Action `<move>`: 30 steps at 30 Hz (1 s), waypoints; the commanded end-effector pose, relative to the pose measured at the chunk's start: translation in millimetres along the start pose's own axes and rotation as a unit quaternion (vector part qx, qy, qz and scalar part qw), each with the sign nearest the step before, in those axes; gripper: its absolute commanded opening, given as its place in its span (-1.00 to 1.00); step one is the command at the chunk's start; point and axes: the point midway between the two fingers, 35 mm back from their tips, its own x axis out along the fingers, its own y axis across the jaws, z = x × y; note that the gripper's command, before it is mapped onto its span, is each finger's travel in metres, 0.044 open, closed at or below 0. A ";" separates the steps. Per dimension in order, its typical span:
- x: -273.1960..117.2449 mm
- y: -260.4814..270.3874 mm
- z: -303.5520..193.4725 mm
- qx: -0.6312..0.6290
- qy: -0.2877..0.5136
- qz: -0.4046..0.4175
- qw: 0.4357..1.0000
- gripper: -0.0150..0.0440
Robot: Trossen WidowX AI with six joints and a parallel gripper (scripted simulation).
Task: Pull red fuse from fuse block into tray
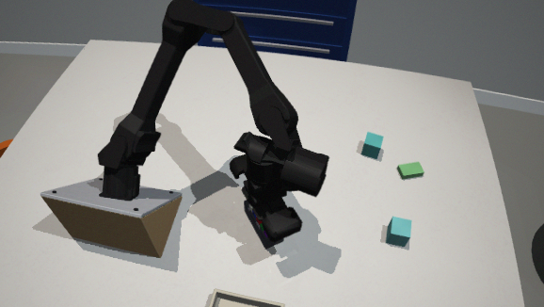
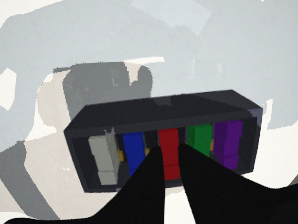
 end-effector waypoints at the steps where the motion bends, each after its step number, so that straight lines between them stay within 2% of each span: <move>1: -1.9 -0.2 0.2 0.000 0.000 0.000 1.000 -0.49; 30: -16.0 -0.9 0.3 0.001 0.000 0.000 1.000 -0.49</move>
